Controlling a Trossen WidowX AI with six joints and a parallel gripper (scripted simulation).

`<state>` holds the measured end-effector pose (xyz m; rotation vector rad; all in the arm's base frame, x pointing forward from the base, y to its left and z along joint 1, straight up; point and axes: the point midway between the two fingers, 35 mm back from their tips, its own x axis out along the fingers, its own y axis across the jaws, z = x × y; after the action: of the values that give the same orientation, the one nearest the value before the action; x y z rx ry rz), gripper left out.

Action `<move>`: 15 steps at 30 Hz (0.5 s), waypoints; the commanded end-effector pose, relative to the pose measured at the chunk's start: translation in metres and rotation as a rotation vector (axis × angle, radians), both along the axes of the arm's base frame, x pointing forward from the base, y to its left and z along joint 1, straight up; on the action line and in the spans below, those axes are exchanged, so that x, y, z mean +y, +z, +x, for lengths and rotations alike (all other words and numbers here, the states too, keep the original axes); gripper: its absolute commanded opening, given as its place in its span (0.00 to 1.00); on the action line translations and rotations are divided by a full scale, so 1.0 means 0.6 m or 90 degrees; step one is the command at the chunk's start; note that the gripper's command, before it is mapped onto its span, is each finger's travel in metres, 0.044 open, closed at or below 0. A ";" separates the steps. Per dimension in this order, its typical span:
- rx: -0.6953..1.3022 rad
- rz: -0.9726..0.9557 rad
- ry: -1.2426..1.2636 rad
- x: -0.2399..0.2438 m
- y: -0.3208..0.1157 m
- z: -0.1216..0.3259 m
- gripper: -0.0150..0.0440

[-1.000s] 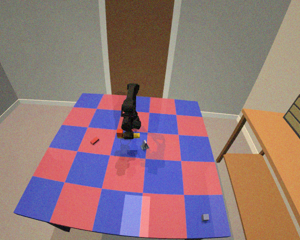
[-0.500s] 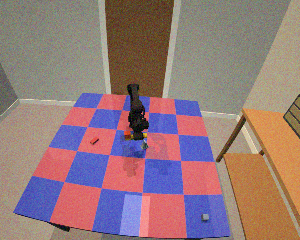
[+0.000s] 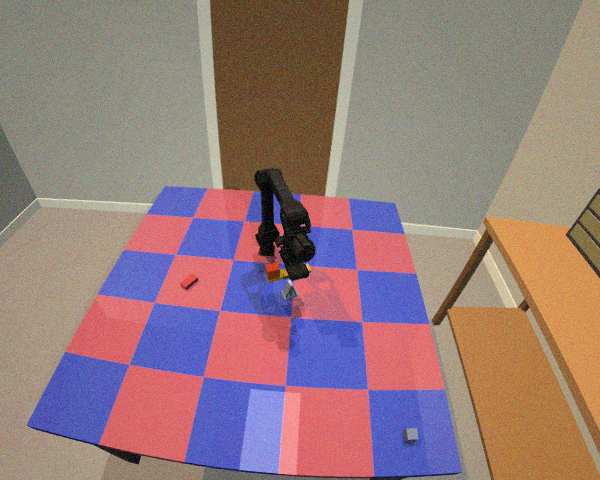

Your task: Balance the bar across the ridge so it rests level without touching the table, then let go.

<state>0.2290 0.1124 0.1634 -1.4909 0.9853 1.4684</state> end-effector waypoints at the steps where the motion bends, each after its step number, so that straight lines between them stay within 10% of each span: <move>1: -0.003 0.004 0.022 0.029 0.002 -0.010 0.25; 15: -0.002 0.004 0.042 0.051 -0.012 -0.022 0.25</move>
<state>0.2166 0.1409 0.1607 -1.5399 0.9361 1.5112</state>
